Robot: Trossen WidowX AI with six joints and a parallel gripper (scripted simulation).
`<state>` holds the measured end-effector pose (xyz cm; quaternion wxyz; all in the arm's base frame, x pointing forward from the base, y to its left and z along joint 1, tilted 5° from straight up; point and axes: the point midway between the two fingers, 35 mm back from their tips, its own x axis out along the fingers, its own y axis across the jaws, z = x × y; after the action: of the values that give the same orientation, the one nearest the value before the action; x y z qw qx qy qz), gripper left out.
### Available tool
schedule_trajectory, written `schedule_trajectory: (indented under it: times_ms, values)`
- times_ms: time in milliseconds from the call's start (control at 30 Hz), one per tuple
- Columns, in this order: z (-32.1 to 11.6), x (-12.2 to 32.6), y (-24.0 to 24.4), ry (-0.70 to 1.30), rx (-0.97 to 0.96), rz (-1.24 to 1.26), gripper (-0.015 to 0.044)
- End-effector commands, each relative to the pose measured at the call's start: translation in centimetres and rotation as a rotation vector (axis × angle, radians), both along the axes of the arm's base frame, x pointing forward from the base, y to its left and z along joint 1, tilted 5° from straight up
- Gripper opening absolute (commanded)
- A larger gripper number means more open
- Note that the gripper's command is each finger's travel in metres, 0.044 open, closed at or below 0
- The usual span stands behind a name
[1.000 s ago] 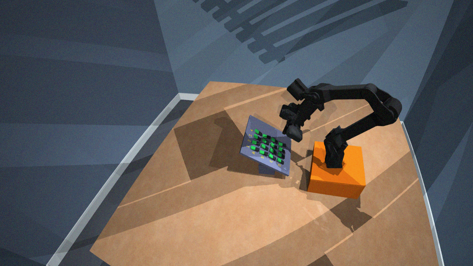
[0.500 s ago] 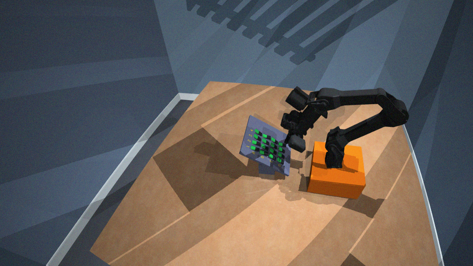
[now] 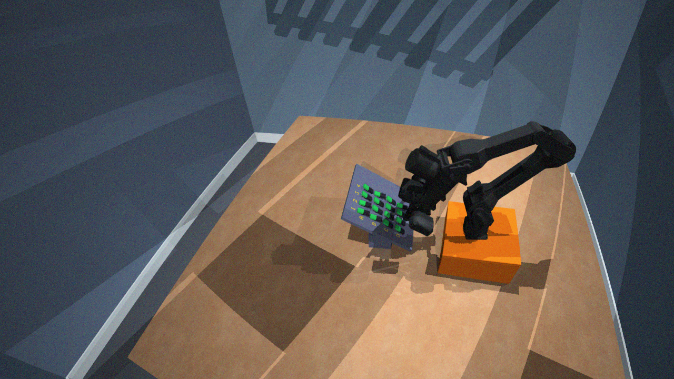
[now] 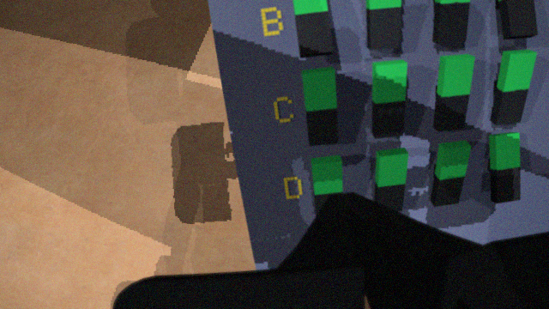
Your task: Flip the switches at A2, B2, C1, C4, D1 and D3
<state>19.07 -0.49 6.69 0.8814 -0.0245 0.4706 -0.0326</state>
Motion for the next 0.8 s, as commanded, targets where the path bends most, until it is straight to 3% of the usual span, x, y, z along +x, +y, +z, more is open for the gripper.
schedule_trajectory:
  times_ms: [0,767]
  values:
    - [-1.2,0.3,-0.1,0.012,-0.001,-0.002,0.0000]
    - [-3.2,1.7,-0.3,0.011,-0.001,-0.002,0.0000]
